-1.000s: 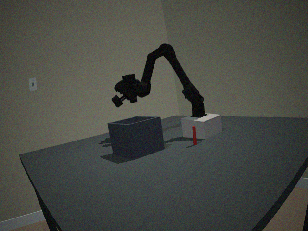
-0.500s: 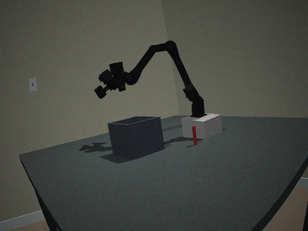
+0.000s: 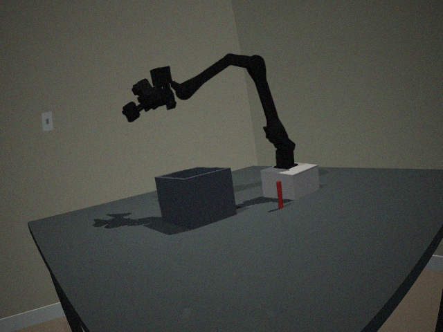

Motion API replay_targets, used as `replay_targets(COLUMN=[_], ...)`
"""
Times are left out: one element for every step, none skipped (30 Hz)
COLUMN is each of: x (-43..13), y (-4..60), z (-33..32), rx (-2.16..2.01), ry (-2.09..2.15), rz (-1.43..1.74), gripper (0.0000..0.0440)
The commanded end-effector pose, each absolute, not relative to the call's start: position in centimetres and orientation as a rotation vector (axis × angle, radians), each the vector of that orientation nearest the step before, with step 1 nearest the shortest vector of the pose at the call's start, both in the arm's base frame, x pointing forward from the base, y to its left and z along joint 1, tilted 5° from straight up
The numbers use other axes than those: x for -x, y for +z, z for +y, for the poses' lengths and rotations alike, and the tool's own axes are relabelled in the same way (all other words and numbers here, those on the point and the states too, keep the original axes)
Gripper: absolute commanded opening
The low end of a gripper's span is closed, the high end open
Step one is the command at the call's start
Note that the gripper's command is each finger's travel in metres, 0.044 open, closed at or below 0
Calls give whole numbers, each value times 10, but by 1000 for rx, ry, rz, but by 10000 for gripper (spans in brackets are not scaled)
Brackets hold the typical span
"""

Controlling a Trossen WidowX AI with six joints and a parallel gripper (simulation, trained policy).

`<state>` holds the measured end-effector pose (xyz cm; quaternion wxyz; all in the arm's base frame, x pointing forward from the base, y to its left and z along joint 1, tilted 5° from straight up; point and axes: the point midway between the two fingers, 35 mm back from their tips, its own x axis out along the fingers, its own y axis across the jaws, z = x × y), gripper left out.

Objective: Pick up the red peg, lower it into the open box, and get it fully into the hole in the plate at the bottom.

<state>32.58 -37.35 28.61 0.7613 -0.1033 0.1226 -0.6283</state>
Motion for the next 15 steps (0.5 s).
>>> replay_targets(x=[-344,-348,-353,-357,-361,-365,-369,-372,-376,-379,-382,-385,-388,-391,-393], y=[302,306,311,315,319,322,326,329,332,335,337,339,341,342,343], z=[-356,-351,-345,-340,-334,-329,-323,-317,-312,-306,-300,-294,-288,-282,-276], rx=[185,174,161,148,134,120,105,90,73,57,39,22,3,-16,-35], ry=[-1298,-1279,-1260,-1241,-1222,-1203,-1184,-1165,-1146,-1127,-1107,-1088,-1069,-1050,-1031], rz=[229,218,208,199,189,180,172,164,156,148,141,135,129,123,119], gripper=[440,440,440,440,440,440,440,440,440,440,440,440,440,440,440])
